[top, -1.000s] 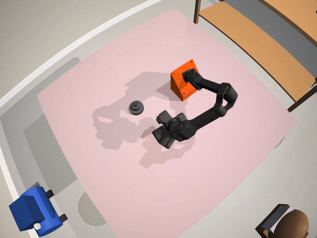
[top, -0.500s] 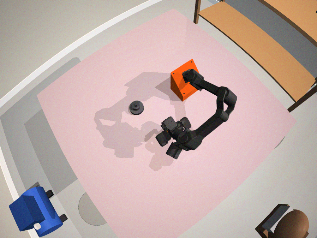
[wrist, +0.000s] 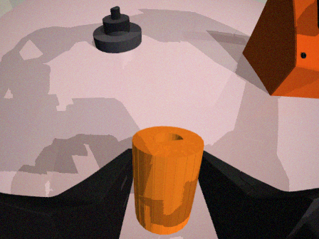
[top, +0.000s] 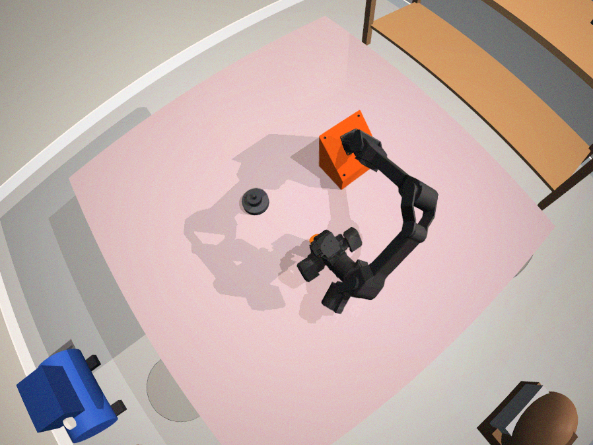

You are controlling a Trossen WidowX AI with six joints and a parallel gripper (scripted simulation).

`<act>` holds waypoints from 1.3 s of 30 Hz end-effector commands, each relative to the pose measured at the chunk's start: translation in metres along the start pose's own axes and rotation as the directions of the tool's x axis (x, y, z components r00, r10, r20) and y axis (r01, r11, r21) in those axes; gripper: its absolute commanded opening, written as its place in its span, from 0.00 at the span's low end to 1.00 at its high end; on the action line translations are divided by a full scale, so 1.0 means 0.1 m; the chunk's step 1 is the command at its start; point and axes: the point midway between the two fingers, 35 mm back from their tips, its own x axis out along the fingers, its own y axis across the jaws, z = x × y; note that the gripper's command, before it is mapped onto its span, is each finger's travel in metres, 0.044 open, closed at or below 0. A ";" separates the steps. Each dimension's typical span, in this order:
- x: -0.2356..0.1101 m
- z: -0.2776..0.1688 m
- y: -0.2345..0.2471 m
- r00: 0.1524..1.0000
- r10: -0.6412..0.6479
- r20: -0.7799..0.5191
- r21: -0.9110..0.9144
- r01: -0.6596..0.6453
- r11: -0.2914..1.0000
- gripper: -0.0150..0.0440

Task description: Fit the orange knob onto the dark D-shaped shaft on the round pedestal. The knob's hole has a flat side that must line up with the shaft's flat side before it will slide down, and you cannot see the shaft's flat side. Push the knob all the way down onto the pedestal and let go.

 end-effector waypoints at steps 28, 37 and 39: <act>-0.09 -0.11 0.00 0.977 -0.002 0.214 -0.001 0.002 1.000 0.69; -0.09 -0.11 0.00 0.977 -0.002 0.214 -0.001 0.002 1.000 0.69; -0.09 -0.11 0.00 0.977 -0.002 0.214 -0.001 0.002 1.000 0.69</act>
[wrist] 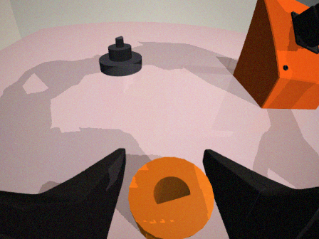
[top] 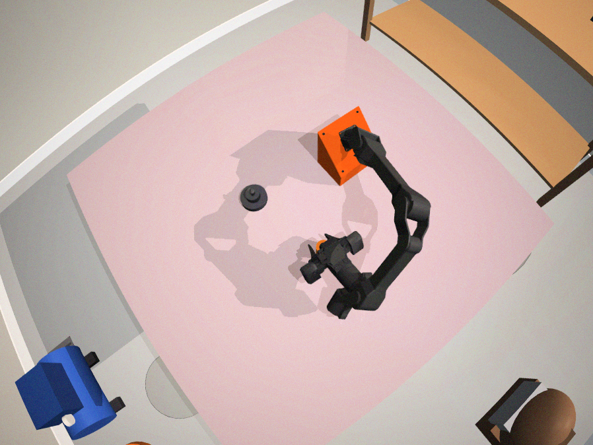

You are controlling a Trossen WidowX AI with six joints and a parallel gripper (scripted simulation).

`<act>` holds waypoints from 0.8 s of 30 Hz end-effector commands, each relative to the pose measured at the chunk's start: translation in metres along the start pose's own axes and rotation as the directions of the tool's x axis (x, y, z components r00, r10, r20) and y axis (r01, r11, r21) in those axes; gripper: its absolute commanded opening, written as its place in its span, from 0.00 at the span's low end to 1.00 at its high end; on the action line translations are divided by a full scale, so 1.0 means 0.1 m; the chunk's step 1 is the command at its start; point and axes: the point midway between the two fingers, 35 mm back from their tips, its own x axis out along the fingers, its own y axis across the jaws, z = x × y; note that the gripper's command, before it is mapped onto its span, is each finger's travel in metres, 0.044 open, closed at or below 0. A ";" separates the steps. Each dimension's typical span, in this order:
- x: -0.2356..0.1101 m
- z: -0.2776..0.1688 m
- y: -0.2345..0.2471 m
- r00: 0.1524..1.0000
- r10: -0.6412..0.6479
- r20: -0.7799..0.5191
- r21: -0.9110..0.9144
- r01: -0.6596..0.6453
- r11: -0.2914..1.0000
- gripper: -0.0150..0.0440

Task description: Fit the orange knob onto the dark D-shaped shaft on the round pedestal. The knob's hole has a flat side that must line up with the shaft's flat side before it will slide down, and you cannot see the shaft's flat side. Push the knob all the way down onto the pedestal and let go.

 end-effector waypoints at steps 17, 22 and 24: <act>-0.06 0.11 0.01 1.000 0.001 -0.005 -0.003 -0.001 1.000 1.00; -0.34 0.72 0.00 1.000 0.001 0.003 0.001 -0.001 1.000 1.00; -0.34 0.72 0.00 1.000 0.001 0.003 0.001 -0.001 1.000 1.00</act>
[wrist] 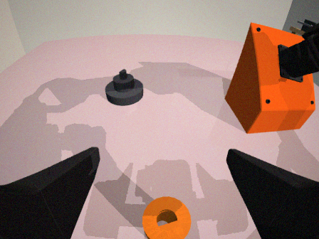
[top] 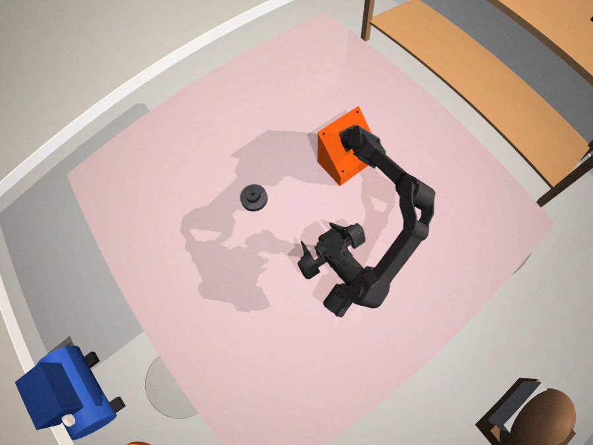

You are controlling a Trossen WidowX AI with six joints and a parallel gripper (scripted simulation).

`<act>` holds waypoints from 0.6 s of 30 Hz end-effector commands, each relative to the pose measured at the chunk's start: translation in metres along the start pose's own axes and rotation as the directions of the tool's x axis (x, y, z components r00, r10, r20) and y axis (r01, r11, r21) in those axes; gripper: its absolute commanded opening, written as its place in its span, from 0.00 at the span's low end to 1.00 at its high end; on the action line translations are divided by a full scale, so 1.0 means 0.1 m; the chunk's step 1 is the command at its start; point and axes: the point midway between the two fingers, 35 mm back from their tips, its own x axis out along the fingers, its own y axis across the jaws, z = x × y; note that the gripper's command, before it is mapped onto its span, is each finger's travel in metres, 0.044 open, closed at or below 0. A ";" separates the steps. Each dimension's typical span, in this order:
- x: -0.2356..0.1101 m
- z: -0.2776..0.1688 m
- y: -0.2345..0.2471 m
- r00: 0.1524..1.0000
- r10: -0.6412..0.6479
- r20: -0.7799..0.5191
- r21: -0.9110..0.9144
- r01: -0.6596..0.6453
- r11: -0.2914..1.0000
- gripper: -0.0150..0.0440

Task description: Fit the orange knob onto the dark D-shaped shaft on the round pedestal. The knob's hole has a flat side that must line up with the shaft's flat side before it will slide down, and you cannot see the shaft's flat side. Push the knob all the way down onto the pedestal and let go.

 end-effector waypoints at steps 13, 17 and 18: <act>-0.03 0.20 -0.07 0.624 -0.091 -0.776 -0.045 0.089 0.995 1.00; -0.14 0.30 -0.03 0.437 -0.007 -0.899 -0.007 0.003 1.000 1.00; -0.14 0.30 -0.03 0.437 -0.007 -0.899 -0.007 0.003 1.000 1.00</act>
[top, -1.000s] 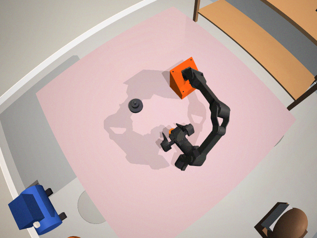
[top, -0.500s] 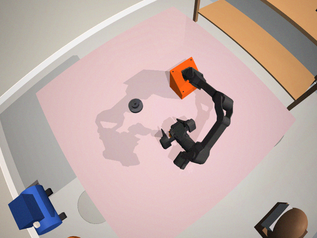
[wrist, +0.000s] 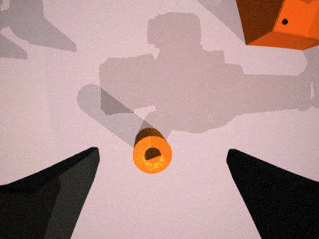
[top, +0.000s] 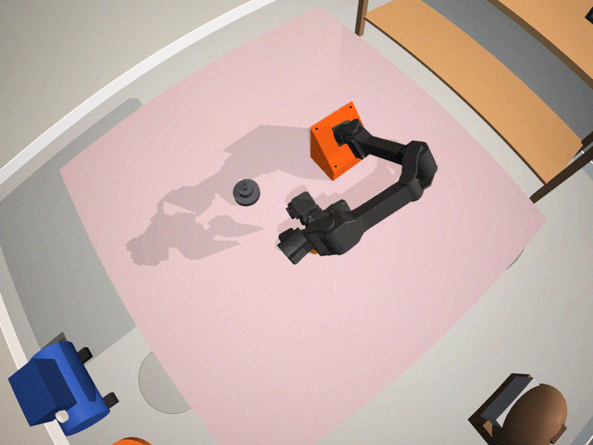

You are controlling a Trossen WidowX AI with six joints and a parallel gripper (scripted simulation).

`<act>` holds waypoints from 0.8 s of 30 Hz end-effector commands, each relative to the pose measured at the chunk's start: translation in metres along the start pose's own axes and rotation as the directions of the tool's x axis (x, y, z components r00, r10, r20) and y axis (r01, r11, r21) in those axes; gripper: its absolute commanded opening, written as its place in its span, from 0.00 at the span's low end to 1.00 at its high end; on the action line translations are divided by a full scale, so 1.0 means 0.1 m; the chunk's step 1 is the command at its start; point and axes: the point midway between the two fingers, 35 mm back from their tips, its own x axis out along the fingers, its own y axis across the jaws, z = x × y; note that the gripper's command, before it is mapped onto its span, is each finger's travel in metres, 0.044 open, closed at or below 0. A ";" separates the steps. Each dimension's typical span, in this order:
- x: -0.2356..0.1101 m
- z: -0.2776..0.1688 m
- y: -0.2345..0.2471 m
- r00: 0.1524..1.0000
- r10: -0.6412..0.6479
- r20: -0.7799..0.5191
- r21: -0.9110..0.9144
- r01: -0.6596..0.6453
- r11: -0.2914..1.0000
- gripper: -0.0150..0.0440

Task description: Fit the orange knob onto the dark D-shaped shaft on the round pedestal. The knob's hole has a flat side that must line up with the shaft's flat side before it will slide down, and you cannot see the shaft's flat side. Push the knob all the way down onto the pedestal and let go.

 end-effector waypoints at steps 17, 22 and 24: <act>-0.16 -0.05 0.01 0.968 0.074 -0.240 -0.294 -0.146 0.945 1.00; -0.16 -0.05 0.01 0.968 0.074 -0.240 -0.698 -0.225 0.680 1.00; -0.16 -0.05 0.01 0.968 0.074 -0.240 -0.817 -0.243 0.523 1.00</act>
